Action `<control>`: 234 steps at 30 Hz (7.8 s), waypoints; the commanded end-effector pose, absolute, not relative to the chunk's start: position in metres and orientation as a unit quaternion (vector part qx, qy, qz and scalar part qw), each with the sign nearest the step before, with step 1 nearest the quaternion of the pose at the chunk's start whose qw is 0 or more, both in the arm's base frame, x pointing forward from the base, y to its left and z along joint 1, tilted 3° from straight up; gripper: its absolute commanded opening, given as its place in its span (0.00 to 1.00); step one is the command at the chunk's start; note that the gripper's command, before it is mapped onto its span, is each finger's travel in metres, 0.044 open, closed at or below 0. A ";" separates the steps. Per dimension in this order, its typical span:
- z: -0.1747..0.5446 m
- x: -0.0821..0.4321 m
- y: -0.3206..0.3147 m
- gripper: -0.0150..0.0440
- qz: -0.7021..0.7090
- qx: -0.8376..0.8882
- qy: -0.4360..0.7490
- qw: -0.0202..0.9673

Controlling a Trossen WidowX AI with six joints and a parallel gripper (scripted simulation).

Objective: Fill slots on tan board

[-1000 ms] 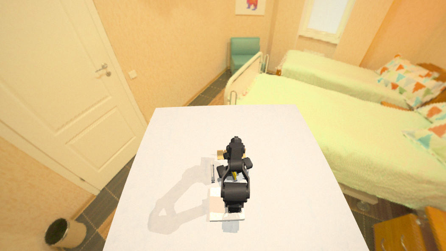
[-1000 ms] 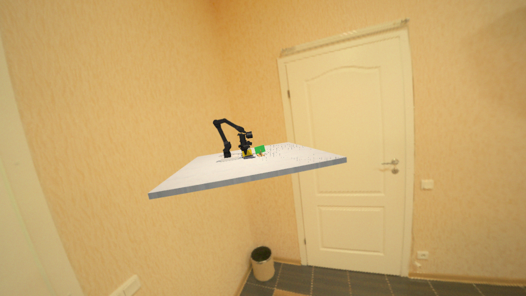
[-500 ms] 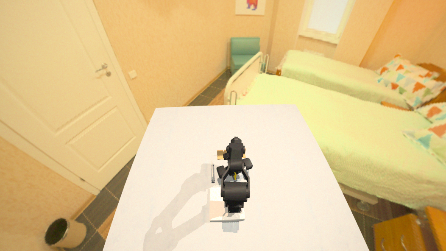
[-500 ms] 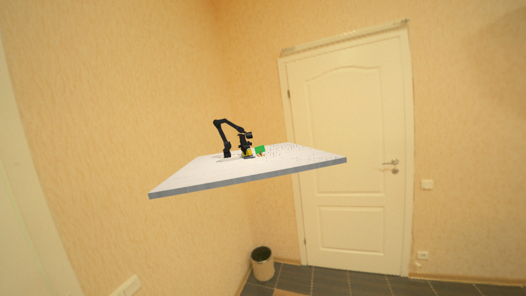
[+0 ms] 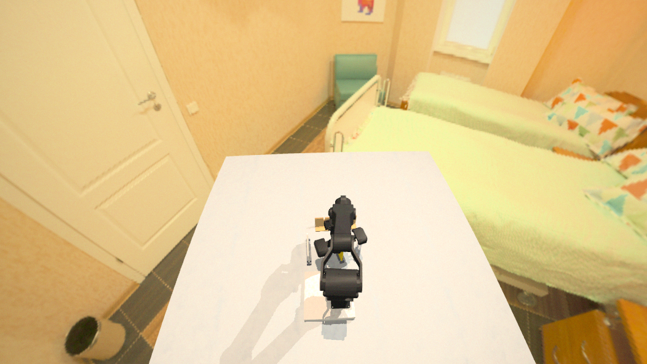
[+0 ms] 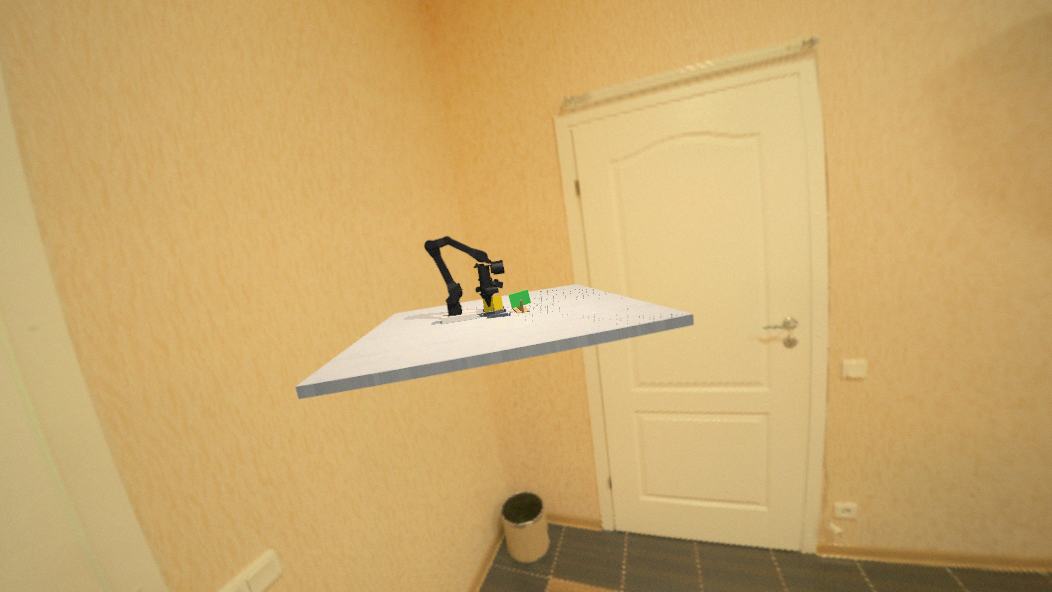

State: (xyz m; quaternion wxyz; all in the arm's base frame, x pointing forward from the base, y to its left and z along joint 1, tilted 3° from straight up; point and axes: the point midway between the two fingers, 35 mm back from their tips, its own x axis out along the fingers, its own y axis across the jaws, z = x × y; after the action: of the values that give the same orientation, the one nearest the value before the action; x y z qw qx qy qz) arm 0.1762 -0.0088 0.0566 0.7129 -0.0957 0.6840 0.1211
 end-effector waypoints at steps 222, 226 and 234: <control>0.087 0.306 -0.002 0.25 0.029 -0.002 0.687 0.726; 0.087 0.306 -0.003 0.25 0.028 0.000 0.687 0.726; 0.087 0.307 -0.004 0.25 0.032 -0.004 0.687 0.726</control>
State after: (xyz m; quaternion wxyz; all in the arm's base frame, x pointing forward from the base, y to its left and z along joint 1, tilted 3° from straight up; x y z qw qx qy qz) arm 0.3089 -0.0025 0.0893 0.7293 -0.0018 0.6835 0.0312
